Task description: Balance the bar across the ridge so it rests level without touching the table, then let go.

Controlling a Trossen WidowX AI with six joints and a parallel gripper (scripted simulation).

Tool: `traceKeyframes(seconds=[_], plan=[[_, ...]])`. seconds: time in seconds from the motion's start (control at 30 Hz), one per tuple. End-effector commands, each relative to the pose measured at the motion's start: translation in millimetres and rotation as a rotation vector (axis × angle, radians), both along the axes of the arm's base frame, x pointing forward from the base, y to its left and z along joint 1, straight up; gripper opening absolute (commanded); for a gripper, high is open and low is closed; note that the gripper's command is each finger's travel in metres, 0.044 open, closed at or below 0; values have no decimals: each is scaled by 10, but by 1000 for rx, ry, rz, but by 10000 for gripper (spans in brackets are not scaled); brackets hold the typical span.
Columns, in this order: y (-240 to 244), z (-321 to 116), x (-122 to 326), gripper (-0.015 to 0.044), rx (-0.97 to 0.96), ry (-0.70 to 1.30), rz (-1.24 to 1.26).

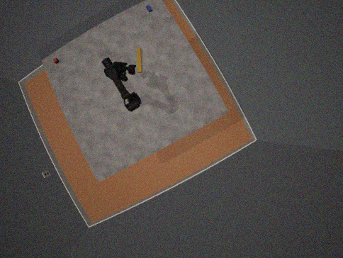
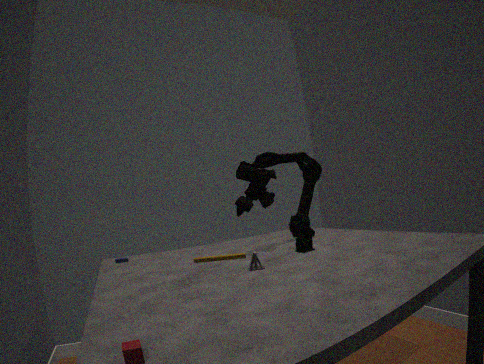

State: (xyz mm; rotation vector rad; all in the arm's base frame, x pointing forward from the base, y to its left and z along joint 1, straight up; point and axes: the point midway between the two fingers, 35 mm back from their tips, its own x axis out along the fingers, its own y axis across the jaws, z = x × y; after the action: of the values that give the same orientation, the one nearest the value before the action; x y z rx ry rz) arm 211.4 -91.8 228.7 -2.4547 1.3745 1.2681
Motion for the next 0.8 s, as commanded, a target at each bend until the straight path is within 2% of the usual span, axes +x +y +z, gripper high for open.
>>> traceKeyframes(seconds=[0.0,0.07,0.1,0.77], plan=[[0,-1,2,374,2,-2,-3],[-3,-6,19,321,17,-16,-23],[-5,-11,33,315,30,-29,-41],[-148,-185,449,315,352,-351,-586]])
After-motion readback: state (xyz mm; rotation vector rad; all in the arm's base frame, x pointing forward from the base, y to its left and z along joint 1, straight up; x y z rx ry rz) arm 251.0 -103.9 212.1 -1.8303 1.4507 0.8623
